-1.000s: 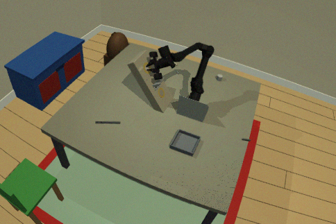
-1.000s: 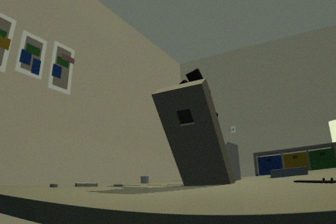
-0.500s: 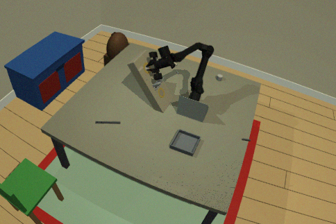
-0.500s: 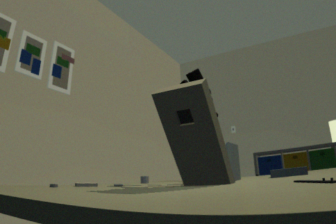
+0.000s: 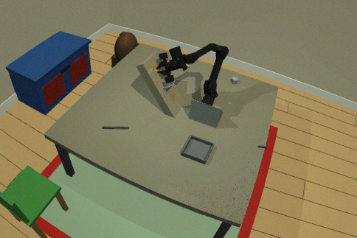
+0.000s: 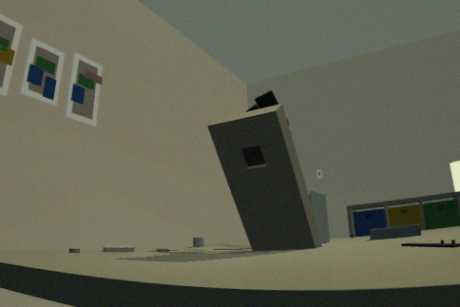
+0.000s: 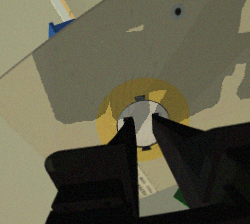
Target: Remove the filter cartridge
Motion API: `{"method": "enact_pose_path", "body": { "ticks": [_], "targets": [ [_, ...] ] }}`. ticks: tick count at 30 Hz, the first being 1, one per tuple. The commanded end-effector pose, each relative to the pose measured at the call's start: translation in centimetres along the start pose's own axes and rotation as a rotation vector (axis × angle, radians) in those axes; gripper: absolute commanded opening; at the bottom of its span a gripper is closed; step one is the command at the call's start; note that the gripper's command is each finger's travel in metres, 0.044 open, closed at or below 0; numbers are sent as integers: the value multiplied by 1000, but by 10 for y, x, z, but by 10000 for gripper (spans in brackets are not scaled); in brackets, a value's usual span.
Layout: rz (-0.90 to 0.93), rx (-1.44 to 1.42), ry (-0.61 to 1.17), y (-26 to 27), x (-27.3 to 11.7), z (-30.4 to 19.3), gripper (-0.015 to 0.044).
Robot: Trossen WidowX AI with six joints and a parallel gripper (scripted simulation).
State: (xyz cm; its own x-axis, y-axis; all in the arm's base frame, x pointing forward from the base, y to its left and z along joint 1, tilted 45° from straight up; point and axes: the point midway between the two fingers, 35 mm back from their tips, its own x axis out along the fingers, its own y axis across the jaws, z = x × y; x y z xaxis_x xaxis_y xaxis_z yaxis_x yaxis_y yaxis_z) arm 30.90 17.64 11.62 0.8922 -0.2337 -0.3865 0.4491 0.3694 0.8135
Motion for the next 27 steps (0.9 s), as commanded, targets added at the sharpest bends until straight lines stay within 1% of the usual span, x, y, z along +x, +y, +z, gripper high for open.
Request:
{"method": "enact_pose_path", "body": {
  "ticks": [1, 27],
  "targets": [
    [-5, -115, 5, 0, 4, 0, 0],
    [-3, -1023, 8, 0, 4, 0, 0]
  ]
}}
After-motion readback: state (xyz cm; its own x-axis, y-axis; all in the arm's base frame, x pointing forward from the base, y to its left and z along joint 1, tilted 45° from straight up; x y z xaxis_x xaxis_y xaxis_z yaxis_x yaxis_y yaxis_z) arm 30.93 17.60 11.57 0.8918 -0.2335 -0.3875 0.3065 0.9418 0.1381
